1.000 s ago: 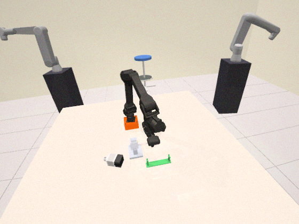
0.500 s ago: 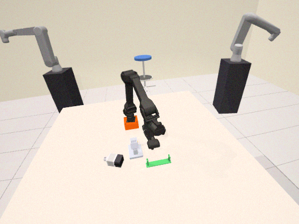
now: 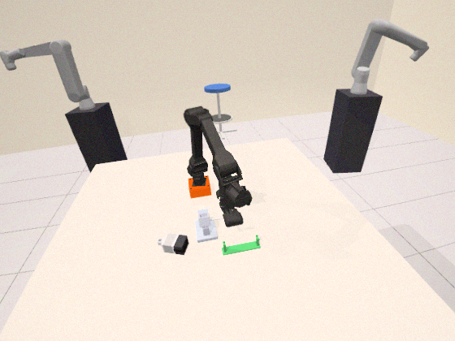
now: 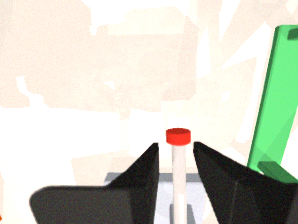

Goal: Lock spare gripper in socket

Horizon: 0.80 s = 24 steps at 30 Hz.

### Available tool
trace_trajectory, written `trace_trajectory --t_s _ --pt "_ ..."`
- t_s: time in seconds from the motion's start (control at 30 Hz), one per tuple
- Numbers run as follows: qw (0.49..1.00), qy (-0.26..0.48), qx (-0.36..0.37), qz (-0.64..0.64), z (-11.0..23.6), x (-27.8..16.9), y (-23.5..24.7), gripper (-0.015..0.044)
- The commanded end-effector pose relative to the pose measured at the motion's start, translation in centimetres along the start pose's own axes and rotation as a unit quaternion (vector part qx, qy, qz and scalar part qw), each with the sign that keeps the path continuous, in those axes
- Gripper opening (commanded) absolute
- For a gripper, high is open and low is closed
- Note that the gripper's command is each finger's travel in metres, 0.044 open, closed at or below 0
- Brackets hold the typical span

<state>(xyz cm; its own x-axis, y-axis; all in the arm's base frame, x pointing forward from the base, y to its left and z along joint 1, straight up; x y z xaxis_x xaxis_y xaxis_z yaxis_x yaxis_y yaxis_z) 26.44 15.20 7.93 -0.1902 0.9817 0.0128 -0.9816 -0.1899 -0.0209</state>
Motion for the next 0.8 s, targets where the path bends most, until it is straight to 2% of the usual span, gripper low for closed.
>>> trace_trajectory --t_s 0.0,0.03,0.1,0.4,0.77 --pt "1.000 0.003 0.001 0.002 -0.13 -0.10 0.09 0.0037" --pt "1.000 0.003 0.001 0.002 -0.13 -0.10 0.09 0.0011" --pt "1.000 0.003 0.001 0.002 -0.13 -0.10 0.09 0.0000" --pt "1.000 -0.002 0.002 0.001 -0.10 -0.11 0.00 0.0000" --pt "0.997 -0.074 0.005 -0.013 0.82 -0.14 -0.21 0.0000"
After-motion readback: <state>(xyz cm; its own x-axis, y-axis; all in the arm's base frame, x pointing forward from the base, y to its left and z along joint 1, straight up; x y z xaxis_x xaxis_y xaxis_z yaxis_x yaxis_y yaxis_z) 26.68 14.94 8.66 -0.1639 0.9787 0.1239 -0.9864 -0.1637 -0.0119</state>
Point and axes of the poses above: the point midway between the two fingers, 35 mm back from their tips, its own z axis back along the fingers, its own y axis across the jaws, x = y × z, the point moved 5 cm from there along z, back along the fingers, and after that the axes turned 3 degrees about -z, right-handed, at the moved point
